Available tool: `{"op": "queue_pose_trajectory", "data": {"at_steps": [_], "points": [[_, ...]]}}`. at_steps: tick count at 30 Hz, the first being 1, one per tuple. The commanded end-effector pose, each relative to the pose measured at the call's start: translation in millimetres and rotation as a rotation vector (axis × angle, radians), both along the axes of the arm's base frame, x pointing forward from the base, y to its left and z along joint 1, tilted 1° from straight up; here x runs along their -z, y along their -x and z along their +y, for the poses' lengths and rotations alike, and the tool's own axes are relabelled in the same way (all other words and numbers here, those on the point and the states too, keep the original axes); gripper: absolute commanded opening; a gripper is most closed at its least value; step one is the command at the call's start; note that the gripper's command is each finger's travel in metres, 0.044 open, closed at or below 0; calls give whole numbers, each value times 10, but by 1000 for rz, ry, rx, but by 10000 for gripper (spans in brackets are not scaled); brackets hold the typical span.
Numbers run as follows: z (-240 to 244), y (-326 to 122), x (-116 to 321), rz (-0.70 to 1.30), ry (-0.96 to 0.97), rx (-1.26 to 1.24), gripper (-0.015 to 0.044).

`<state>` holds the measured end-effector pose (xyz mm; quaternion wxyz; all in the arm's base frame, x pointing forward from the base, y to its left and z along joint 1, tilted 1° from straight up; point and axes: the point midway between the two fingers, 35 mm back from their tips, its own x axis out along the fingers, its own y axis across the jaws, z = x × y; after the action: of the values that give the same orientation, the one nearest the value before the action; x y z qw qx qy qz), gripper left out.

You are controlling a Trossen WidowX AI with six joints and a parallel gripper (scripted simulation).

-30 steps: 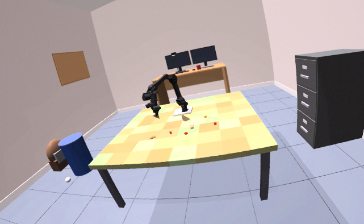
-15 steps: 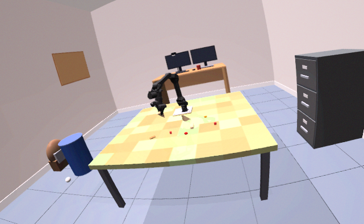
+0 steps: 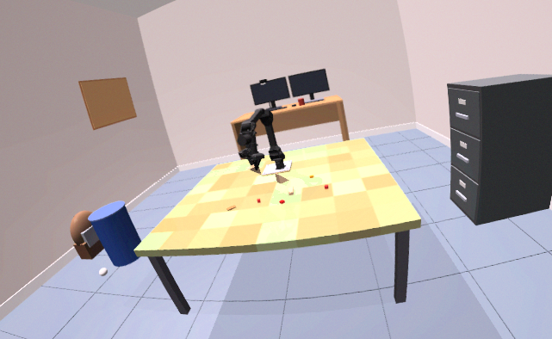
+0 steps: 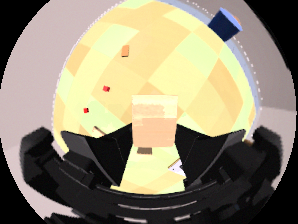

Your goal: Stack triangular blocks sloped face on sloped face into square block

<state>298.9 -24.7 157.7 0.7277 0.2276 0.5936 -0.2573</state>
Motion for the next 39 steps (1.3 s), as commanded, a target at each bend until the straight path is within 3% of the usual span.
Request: {"op": "queue_pose_trajectory", "data": {"at_steps": [1, 39], "points": [[203, 79, -55, -6, -1, 4, 0], [1457, 1121, -239, 12, -1, 36, 0]]}}
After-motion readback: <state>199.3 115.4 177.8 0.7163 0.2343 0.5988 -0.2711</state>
